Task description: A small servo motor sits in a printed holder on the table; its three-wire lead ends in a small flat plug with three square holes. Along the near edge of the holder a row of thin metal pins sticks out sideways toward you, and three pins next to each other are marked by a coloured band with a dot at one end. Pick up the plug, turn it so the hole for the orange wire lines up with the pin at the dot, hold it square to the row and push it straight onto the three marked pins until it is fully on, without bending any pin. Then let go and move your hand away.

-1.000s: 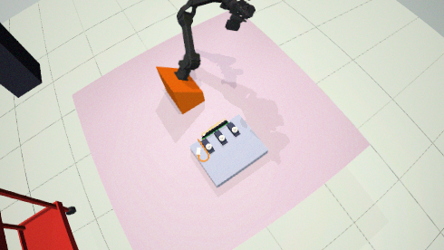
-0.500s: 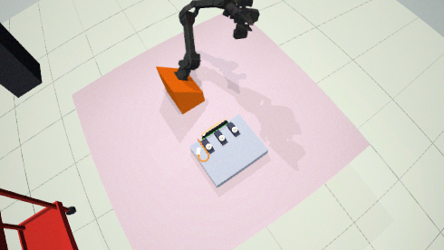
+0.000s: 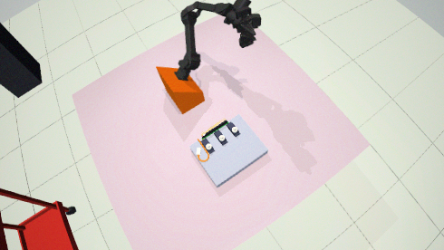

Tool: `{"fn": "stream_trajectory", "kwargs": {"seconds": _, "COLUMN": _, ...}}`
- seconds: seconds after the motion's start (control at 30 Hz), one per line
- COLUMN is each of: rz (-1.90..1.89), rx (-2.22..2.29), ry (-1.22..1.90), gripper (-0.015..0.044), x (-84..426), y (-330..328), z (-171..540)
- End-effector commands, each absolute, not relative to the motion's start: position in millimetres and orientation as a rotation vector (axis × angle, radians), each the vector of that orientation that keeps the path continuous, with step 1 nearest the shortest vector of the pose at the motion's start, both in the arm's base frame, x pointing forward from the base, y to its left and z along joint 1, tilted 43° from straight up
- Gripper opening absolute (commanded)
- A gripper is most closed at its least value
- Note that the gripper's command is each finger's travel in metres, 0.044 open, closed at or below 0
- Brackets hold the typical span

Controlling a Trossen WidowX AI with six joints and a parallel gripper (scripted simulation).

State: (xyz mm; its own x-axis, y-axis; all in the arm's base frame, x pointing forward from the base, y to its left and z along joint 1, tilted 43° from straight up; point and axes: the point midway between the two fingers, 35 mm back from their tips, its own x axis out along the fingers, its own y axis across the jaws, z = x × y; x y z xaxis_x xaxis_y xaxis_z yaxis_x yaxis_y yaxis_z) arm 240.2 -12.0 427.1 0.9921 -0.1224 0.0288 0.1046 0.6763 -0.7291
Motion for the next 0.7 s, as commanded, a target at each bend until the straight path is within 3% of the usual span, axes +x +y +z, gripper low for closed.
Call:
{"fn": "stream_trajectory", "kwargs": {"seconds": 0.0, "rz": -0.117, "rx": -0.753, "ry": 0.021, "gripper": 0.0115, "x": 252, "y": -11, "z": 419}}
{"fn": "stream_trajectory", "kwargs": {"seconds": 0.67, "rz": -0.071, "rx": -0.416, "ry": -0.028, "gripper": 0.0115, "x": 287, "y": -5, "z": 382}}
